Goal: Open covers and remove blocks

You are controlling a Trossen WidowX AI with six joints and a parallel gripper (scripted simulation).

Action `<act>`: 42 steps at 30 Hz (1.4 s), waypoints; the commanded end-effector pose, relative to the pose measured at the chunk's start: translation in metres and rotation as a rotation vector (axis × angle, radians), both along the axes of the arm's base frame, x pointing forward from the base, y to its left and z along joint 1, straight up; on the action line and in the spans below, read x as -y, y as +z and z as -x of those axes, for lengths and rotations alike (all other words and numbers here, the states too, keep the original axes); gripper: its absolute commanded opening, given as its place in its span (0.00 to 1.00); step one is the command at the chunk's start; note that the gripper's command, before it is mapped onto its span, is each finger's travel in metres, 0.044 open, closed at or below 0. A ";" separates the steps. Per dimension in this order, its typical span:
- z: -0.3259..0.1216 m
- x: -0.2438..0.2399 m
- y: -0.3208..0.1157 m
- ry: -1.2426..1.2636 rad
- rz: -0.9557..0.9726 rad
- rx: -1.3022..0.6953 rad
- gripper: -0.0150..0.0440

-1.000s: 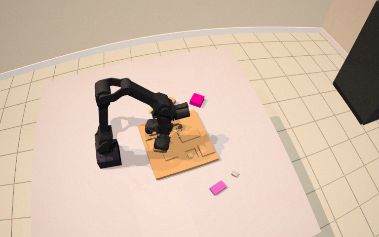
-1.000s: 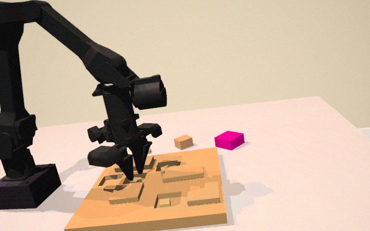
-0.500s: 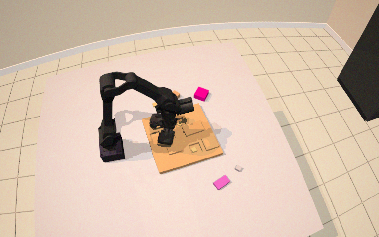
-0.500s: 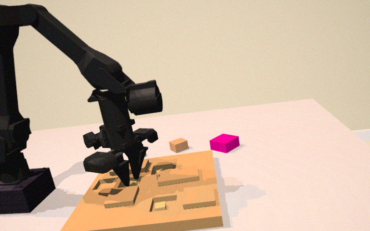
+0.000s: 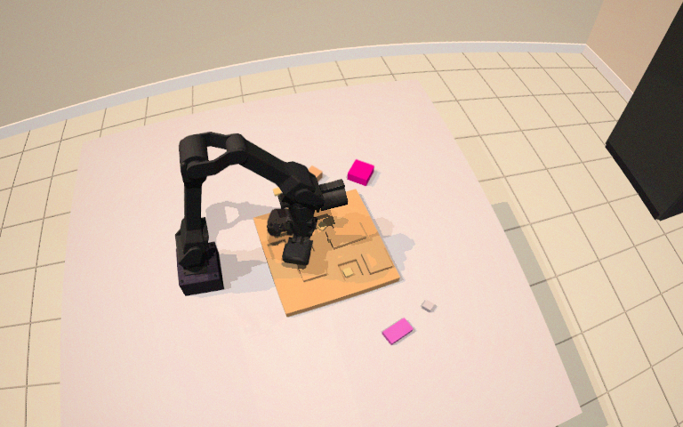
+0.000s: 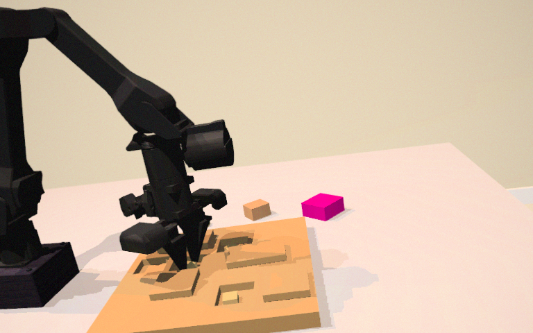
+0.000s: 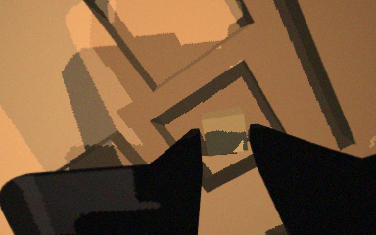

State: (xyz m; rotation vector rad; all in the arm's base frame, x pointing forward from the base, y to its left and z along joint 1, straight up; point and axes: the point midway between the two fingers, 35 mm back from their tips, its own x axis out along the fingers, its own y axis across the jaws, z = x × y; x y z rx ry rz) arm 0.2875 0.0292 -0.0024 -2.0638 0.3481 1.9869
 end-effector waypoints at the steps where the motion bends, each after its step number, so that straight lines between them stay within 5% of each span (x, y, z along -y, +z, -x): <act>1: 0.000 0.000 0.000 0.000 0.000 0.001 0.42; 42: 0.001 -0.001 0.043 -0.003 0.001 -0.006 0.39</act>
